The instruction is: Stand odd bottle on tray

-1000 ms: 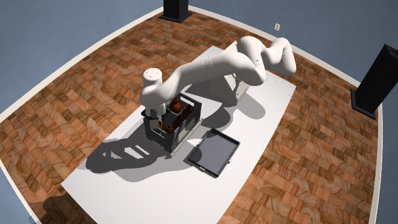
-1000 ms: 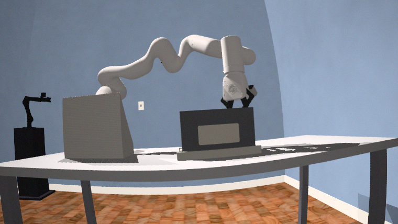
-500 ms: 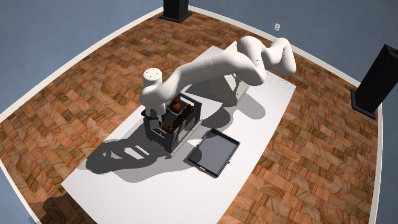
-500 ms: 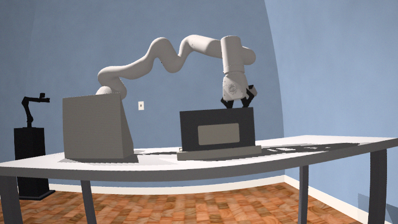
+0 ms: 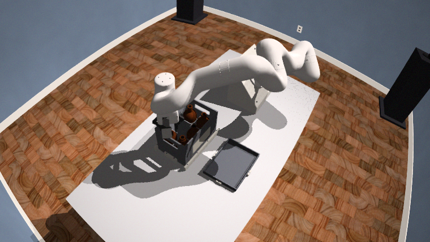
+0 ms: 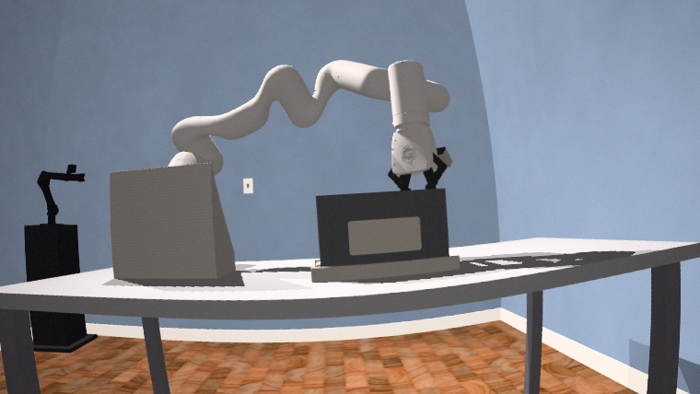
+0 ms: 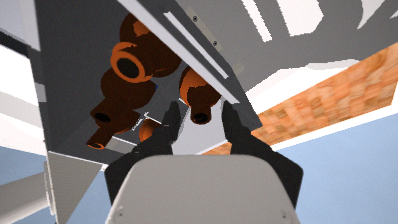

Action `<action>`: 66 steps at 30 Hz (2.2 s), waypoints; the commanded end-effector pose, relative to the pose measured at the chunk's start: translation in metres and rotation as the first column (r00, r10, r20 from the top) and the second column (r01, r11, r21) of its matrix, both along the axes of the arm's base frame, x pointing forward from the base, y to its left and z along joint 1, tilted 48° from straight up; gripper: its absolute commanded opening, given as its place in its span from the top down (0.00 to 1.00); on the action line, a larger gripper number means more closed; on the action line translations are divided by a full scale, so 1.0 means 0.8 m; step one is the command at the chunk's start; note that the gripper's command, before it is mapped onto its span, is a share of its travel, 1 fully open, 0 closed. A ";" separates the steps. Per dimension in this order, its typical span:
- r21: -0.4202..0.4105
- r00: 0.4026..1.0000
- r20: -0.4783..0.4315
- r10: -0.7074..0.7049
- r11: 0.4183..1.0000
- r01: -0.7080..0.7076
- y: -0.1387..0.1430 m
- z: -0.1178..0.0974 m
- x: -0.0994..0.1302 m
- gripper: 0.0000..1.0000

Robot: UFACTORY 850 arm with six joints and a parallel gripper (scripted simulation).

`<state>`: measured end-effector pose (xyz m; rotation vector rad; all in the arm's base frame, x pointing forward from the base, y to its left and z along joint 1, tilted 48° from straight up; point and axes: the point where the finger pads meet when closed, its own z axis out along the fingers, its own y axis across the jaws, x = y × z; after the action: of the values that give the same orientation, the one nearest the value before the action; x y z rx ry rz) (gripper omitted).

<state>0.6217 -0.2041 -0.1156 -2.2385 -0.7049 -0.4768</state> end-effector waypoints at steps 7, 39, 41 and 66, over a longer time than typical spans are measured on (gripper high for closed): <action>-0.001 1.000 0.002 -0.001 1.000 0.001 -0.027 0.024 -0.003 0.35; -0.001 1.000 0.002 -0.001 1.000 0.001 -0.074 0.067 -0.011 1.00; -0.001 1.000 0.002 -0.001 1.000 0.001 -0.074 0.067 -0.011 1.00; -0.001 1.000 0.002 -0.001 1.000 0.001 -0.074 0.067 -0.011 1.00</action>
<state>0.6120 -0.2623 -0.0631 -2.2385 -0.7049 -0.4771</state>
